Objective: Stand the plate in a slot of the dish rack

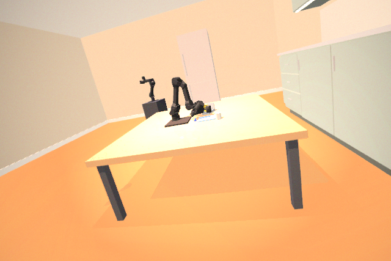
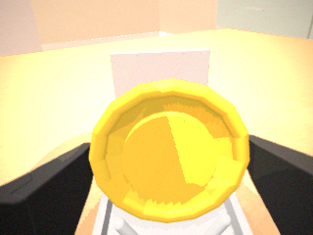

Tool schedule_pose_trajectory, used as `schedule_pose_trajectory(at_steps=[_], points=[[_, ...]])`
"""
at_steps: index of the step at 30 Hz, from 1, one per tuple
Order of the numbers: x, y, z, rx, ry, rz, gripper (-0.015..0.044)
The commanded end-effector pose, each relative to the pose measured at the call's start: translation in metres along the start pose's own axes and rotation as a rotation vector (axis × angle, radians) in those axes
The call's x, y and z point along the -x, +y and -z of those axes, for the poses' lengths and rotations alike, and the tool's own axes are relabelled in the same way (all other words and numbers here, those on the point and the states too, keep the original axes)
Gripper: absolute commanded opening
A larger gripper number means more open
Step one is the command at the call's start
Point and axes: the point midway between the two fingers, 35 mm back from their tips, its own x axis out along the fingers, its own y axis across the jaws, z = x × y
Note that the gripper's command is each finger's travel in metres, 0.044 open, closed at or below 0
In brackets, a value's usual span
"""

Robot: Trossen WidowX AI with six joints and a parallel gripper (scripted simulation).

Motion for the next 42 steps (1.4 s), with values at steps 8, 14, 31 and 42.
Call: schedule_pose_trajectory(at_steps=[8,14,31,42], points=[[0.000,0.000,0.000,0.000,0.000,0.000,0.0131],[0.000,0.000,0.000,0.000,0.000,0.000,0.0289],[0.004,-0.010,-0.046,-0.002,-0.011,-0.001,0.0400],[0.012,-0.012,-0.118,-0.006,-0.025,-0.003,0.0400]])
